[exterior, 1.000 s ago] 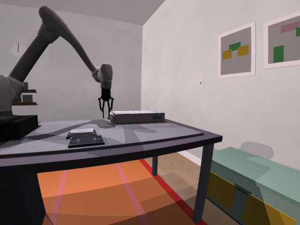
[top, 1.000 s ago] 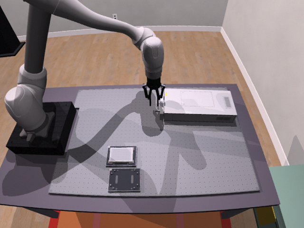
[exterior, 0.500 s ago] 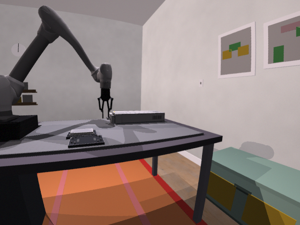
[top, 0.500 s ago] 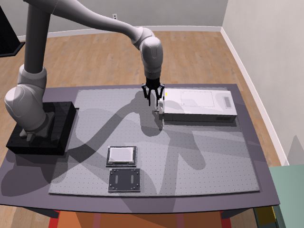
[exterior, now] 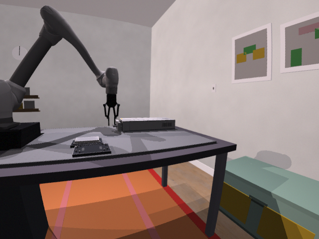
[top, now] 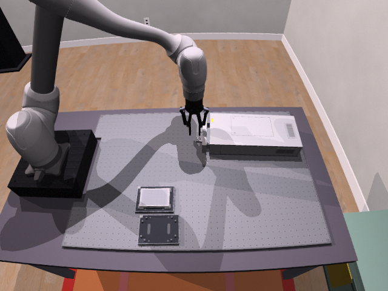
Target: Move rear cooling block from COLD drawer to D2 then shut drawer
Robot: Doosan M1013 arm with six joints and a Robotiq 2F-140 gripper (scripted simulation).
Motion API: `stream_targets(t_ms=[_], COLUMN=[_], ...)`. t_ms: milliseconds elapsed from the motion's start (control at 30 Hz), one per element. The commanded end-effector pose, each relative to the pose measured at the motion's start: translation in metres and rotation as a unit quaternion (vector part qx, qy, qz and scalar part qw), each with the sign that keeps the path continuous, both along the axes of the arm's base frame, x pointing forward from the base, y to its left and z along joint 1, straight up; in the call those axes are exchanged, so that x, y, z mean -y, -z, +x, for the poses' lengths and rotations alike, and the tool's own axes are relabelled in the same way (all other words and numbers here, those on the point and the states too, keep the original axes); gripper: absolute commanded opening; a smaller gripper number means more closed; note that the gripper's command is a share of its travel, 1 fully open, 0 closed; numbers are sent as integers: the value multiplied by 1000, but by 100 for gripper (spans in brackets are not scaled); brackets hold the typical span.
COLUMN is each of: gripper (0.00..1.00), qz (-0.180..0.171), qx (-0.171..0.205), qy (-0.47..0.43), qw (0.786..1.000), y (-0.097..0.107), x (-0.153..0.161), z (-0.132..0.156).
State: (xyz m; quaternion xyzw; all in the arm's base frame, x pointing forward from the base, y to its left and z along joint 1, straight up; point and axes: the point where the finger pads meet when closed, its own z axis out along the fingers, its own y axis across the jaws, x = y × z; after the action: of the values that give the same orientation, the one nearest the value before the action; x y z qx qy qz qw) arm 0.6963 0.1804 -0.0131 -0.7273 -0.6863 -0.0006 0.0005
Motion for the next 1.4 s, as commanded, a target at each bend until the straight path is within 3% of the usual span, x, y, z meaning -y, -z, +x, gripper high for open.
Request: stream_targets(t_ms=[0,1367], gripper=[34,34], qz=[0,0], qx=[1,1], qy=[0,0], qw=[1000,1000], y=[-1,-1], x=[0,-1], z=[0,-12])
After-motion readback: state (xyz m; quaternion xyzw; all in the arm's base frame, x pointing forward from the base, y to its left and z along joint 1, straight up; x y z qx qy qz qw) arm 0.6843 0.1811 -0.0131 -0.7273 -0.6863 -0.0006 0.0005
